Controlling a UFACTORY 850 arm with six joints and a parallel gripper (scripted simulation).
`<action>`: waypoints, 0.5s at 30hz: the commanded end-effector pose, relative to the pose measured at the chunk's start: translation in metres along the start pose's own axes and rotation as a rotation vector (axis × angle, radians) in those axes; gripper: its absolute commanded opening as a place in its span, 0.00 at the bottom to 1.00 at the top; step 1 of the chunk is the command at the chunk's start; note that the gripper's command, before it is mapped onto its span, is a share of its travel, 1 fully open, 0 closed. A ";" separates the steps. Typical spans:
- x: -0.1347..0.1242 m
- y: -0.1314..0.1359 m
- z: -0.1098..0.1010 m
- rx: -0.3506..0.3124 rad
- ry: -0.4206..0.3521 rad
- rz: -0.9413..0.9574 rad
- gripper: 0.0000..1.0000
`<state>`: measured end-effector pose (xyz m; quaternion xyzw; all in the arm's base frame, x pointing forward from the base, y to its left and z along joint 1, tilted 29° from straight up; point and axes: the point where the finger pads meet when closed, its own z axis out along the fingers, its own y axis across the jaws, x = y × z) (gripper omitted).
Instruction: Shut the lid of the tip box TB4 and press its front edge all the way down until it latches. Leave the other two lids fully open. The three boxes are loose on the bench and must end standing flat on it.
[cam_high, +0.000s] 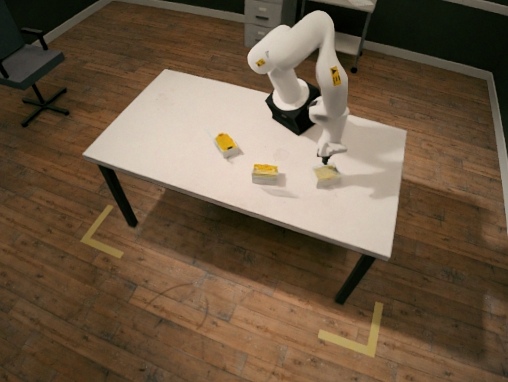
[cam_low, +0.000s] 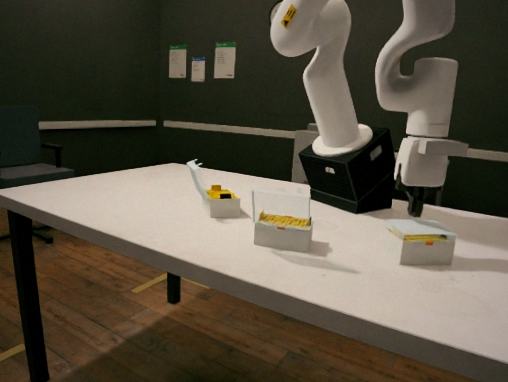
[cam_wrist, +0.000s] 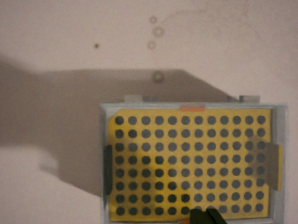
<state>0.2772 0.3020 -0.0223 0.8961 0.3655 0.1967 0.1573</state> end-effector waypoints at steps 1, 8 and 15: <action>0.001 0.000 0.005 0.001 0.001 0.000 0.00; 0.001 0.000 0.005 0.001 0.001 0.000 0.00; 0.001 0.000 0.006 0.001 0.001 0.000 0.00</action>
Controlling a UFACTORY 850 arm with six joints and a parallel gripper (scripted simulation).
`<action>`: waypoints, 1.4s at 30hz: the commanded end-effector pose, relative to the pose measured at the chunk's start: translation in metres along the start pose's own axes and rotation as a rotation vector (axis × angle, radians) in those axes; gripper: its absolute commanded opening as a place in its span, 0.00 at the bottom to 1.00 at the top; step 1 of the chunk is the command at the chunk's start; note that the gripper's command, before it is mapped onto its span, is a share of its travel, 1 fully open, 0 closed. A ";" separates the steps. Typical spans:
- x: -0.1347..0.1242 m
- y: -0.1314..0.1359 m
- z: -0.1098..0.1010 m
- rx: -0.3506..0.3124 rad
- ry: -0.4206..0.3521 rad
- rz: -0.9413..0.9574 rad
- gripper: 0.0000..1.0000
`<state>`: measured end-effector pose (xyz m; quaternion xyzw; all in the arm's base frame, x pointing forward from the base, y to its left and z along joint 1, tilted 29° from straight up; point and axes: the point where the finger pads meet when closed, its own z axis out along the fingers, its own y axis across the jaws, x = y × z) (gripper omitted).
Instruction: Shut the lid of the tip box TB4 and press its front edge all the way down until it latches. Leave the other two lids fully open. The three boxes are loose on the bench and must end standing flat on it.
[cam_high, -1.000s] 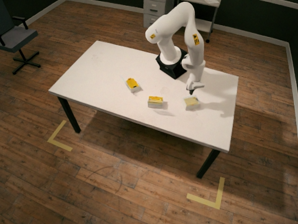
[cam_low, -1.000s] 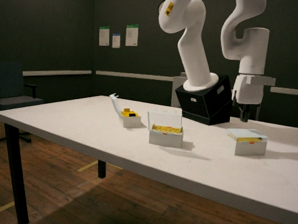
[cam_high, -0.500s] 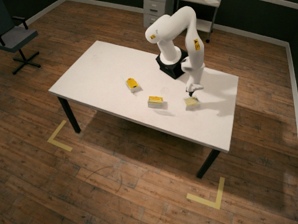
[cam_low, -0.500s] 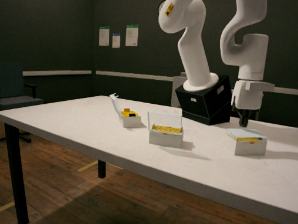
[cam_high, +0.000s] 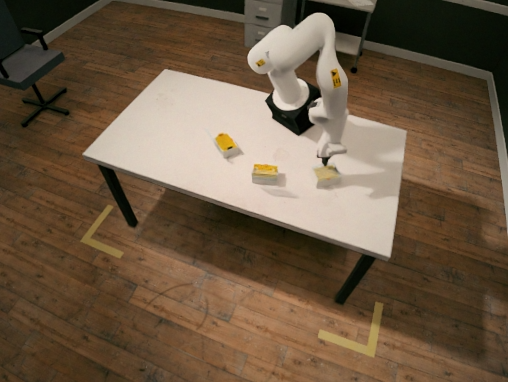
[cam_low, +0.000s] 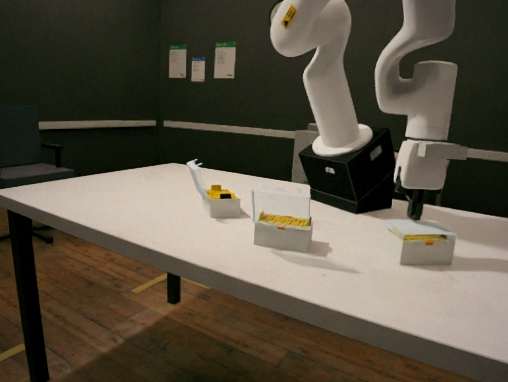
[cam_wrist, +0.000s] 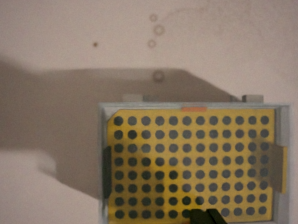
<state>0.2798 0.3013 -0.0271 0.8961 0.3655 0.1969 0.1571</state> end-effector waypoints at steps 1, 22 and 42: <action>0.000 0.000 0.001 0.000 0.001 0.000 0.00; 0.000 0.000 0.007 0.000 0.001 0.000 0.00; 0.001 0.000 0.008 0.000 0.001 0.000 0.00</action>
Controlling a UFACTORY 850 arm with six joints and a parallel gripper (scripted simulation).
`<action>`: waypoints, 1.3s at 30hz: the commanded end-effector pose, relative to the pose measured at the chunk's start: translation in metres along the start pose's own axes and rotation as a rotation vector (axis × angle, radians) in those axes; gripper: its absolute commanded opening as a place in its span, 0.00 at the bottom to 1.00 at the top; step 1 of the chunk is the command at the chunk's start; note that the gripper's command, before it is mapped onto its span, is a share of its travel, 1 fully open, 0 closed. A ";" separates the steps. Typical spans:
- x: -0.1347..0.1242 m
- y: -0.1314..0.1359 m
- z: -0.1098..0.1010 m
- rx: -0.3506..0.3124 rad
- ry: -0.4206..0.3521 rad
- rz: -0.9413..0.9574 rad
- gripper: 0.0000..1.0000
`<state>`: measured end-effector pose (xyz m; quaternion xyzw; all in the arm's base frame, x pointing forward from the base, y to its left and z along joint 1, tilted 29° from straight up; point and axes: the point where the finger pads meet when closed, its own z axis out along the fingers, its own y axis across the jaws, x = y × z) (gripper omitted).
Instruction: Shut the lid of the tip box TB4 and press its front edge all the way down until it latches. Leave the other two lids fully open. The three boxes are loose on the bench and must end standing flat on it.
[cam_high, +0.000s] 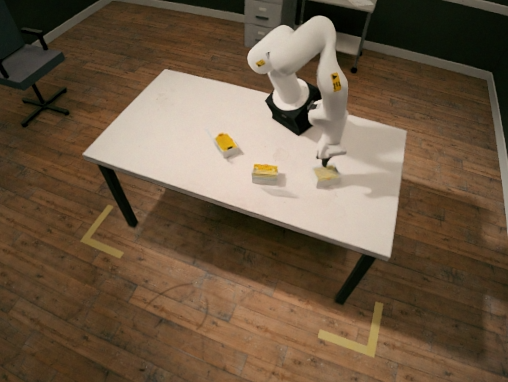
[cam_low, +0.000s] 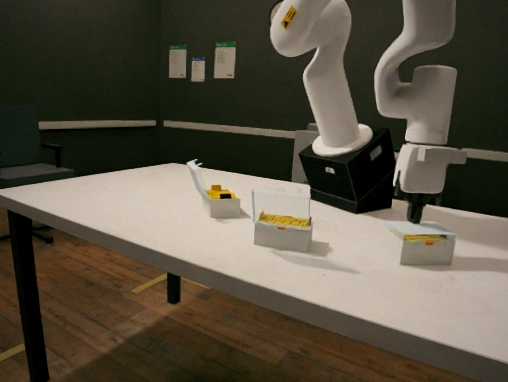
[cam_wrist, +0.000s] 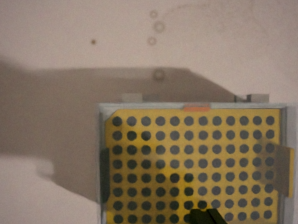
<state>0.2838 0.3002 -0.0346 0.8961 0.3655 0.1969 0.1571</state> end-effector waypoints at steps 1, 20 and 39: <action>0.000 0.000 0.000 0.000 0.001 0.000 0.00; 0.000 0.000 0.000 0.000 0.001 0.000 0.00; 0.000 0.000 -0.025 0.000 0.001 0.000 0.00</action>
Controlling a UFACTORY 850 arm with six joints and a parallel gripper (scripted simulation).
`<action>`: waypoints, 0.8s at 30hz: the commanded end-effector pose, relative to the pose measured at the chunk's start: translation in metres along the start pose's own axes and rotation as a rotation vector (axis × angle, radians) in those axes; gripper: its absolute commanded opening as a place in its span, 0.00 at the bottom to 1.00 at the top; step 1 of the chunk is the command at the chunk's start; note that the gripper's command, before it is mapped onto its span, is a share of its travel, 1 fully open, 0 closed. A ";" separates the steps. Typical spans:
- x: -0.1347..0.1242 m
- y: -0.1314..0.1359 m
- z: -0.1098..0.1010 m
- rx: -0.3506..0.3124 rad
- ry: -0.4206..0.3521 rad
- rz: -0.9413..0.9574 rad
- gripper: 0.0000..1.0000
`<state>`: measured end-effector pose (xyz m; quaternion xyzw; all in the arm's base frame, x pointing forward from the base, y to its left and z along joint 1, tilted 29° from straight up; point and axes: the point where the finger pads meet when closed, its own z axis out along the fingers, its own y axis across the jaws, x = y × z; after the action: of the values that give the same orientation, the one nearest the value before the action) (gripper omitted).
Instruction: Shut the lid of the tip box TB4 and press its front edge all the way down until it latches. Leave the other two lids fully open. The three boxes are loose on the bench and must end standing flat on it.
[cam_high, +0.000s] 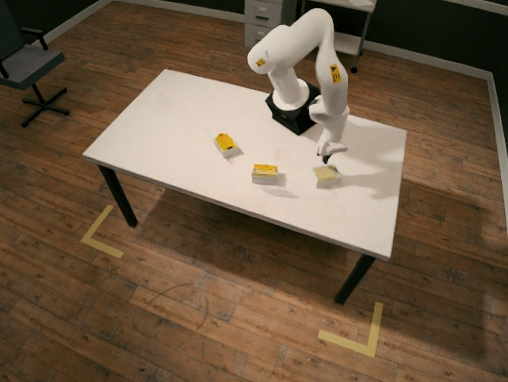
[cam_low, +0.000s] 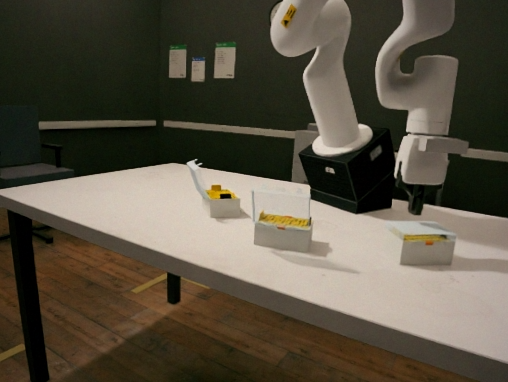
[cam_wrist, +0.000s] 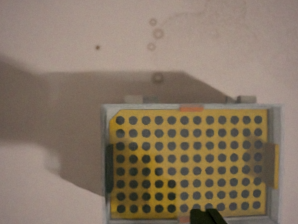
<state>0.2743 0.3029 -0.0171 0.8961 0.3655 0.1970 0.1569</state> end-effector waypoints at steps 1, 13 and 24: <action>0.000 0.000 -0.007 0.000 0.001 0.000 0.00; 0.000 0.000 -0.023 0.000 0.001 0.000 0.00; 0.000 0.000 -0.029 0.000 0.001 0.000 0.00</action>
<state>0.2609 0.3068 0.0080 0.8961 0.3655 0.1969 0.1571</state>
